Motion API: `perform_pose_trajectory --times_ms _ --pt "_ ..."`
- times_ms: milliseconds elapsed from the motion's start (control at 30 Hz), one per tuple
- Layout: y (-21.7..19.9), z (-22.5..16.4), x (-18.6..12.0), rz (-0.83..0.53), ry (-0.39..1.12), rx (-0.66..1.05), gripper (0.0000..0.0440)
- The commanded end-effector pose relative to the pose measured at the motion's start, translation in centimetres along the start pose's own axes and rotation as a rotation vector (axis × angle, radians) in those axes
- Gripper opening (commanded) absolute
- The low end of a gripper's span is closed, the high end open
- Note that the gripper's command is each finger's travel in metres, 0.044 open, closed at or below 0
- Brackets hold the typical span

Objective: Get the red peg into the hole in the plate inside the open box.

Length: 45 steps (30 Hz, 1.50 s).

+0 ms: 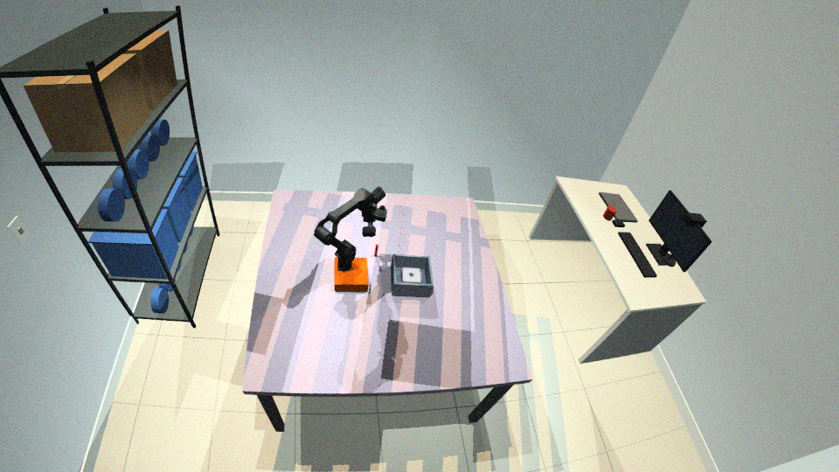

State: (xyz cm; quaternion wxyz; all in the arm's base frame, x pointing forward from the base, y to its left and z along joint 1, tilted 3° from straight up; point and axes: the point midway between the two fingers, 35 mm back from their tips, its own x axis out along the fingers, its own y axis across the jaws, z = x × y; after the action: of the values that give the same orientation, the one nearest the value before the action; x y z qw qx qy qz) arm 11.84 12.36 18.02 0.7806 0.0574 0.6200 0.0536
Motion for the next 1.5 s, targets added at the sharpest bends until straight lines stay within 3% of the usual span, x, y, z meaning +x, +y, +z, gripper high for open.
perform_pose_trajectory --times_ms 0,333,633,1333,1400,1467 --pt "-0.3 -0.1 1.4 -0.046 0.045 0.102 0.044" --pt "-0.8 -0.1 5.7 -0.186 0.139 0.39 0.044" --pt "-0.7 0.1 9.5 -0.27 0.172 0.551 0.044" --pt "-0.9 0.1 17.8 -0.315 0.149 0.662 0.0439" --pt "-1.0 0.1 18.4 -0.318 0.148 0.662 0.0428" --pt "-1.2 -0.1 19.1 -0.323 0.15 0.662 0.0387"
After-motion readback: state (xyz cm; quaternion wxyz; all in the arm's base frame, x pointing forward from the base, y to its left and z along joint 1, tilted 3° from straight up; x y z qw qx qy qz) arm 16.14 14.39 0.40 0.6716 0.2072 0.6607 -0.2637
